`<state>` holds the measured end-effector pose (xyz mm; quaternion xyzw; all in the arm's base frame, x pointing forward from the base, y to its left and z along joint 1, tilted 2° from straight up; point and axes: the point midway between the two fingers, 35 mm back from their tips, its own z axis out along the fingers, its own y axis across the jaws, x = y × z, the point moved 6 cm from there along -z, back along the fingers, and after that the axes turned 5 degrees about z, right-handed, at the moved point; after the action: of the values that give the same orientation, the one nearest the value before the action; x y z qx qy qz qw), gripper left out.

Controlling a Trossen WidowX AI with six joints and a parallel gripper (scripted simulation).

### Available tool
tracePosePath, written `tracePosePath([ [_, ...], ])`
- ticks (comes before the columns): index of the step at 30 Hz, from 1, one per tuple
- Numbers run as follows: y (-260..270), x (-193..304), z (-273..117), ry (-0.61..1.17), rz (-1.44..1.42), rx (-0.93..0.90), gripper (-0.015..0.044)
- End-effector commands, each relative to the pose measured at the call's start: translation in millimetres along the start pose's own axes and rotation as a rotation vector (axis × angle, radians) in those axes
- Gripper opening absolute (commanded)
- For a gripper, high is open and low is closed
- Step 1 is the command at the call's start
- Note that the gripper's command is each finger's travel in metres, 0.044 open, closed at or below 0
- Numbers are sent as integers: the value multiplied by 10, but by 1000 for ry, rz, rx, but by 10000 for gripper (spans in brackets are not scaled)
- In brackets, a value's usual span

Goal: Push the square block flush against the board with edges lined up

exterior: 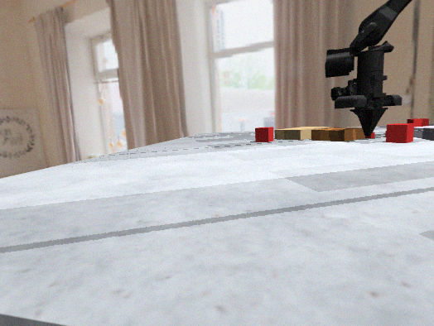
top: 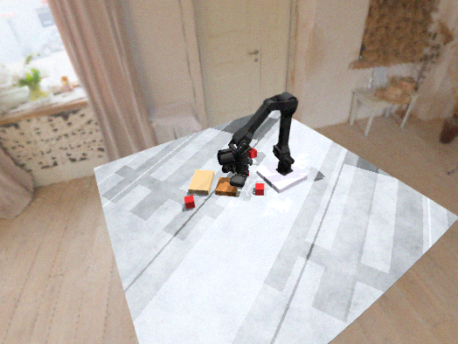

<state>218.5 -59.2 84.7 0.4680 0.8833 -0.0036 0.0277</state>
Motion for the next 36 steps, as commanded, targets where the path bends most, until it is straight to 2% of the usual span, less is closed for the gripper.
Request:
tracePosePath([
  [1, -6, 84, 5, -2, 2, 2, 0],
  [22, -41, 399, 32, 0, 2, 2, 0],
  [24, -18, 344, -62, 2, -1, 0, 0],
  [28, -23, 353, -500, 0, 1, 2, 0],
  [36, 50, 297, -484, -5, -2, -8, 0],
])
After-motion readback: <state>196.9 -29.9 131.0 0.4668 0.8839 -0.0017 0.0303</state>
